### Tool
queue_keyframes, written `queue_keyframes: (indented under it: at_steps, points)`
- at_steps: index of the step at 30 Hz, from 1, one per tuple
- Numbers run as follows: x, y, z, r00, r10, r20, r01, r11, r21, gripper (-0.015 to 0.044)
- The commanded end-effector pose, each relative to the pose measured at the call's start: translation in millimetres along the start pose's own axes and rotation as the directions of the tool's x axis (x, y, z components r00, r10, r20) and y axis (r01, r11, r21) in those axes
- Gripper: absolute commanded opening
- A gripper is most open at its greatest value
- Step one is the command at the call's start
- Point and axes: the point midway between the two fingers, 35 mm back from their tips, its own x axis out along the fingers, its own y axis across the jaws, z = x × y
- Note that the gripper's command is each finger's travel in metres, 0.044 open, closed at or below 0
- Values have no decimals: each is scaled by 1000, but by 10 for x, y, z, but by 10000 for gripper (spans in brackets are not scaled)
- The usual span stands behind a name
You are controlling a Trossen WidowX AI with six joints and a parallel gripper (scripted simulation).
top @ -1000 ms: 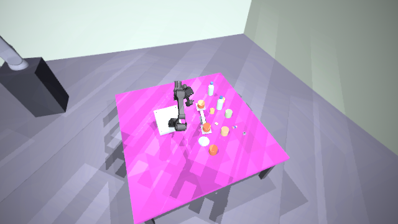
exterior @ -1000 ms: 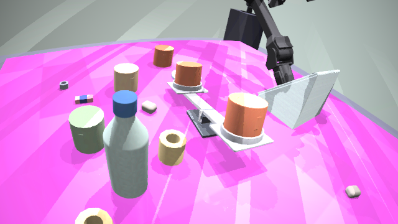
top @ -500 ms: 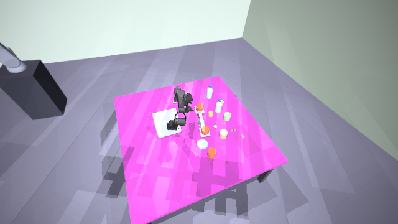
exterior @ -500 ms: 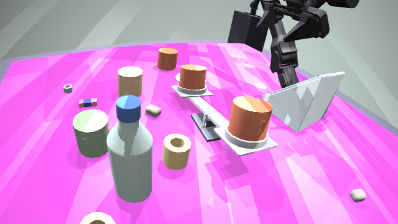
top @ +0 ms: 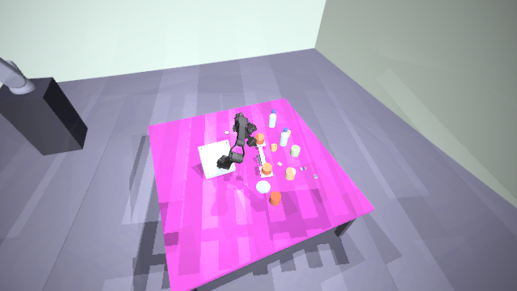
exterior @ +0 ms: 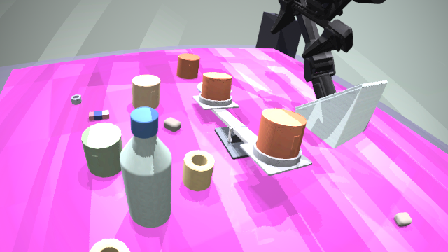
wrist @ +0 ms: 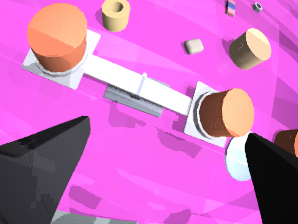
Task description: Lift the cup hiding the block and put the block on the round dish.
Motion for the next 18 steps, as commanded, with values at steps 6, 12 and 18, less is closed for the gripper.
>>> queue_keyframes:
  at_steps: [6,12,18]
  points:
    - [247,-179,79,990,22,-141,-56,968,-245,440]
    - [432,-318,99,972,41,-232,-134,905,-403,440]
    - [618,-471,101,947,66,-315,-234,811,-536,440]
